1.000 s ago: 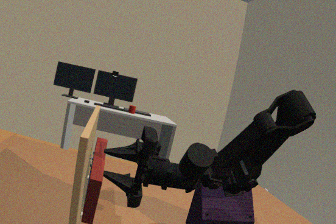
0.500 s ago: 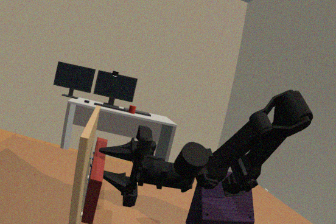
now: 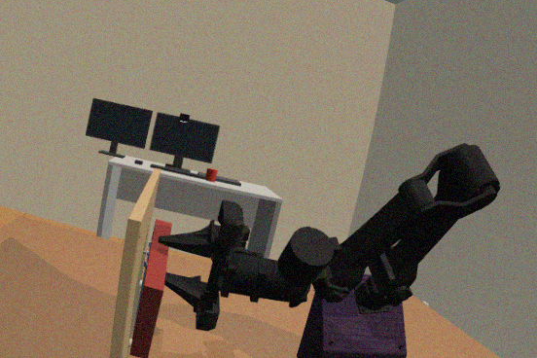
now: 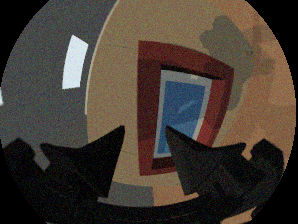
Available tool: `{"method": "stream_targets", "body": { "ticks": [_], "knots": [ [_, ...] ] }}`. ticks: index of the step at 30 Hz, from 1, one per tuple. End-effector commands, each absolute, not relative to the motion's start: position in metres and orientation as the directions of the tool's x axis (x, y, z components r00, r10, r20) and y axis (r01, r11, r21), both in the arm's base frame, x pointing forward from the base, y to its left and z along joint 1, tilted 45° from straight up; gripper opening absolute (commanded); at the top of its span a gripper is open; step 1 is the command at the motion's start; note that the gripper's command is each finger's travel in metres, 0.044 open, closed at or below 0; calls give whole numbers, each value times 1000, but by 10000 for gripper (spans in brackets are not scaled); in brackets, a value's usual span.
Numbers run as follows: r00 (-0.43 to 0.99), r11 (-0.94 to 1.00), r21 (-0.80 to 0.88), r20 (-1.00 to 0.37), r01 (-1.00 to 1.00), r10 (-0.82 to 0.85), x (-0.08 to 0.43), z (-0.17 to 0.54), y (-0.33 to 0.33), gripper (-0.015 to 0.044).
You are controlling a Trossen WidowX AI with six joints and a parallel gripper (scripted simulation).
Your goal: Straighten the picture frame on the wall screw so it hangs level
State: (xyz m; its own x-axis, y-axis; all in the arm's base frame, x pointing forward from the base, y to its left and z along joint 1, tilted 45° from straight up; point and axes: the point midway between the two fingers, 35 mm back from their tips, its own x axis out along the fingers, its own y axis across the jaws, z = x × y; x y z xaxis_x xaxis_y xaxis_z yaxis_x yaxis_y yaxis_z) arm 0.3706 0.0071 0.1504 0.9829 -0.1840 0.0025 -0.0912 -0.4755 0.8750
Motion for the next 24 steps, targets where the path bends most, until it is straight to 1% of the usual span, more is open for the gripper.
{"method": "stream_targets", "body": {
  "ticks": [1, 11, 17, 24],
  "knots": [
    [984, -473, 876, 5, -90, -179, 371, 151, 8, 260],
    [984, -473, 876, 5, -90, -179, 371, 151, 8, 260],
    [984, -473, 876, 5, -90, -179, 371, 151, 8, 103],
    [984, -473, 876, 5, -90, -179, 371, 151, 8, 56]
  ]
}}
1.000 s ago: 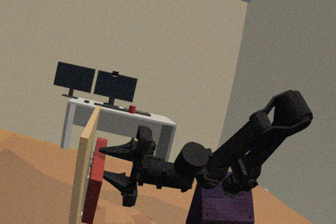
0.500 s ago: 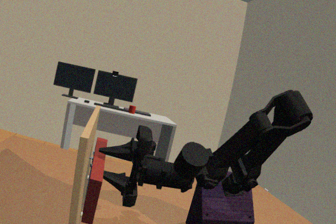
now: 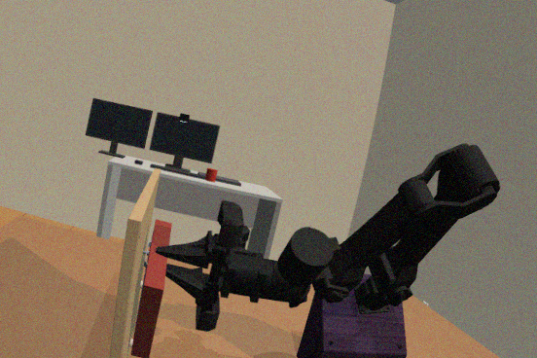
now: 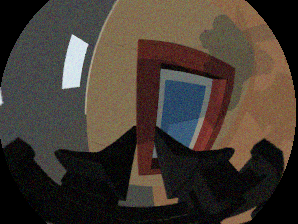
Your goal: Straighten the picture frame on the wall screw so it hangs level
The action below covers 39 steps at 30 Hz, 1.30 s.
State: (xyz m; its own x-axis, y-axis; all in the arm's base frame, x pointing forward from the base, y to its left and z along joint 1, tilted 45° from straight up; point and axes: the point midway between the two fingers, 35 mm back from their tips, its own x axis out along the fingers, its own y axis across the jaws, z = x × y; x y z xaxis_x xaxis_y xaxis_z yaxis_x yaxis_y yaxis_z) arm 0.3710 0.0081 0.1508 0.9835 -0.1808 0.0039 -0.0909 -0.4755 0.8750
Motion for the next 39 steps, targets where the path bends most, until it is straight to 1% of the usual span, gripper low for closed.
{"method": "stream_targets", "body": {
  "ticks": [1, 3, 39],
  "knots": [
    [984, -473, 876, 5, -90, -179, 371, 151, 8, 49],
    [984, -473, 876, 5, -90, -179, 371, 151, 8, 0],
    [984, -473, 876, 5, -91, -179, 370, 159, 4, 0]
  ]
}}
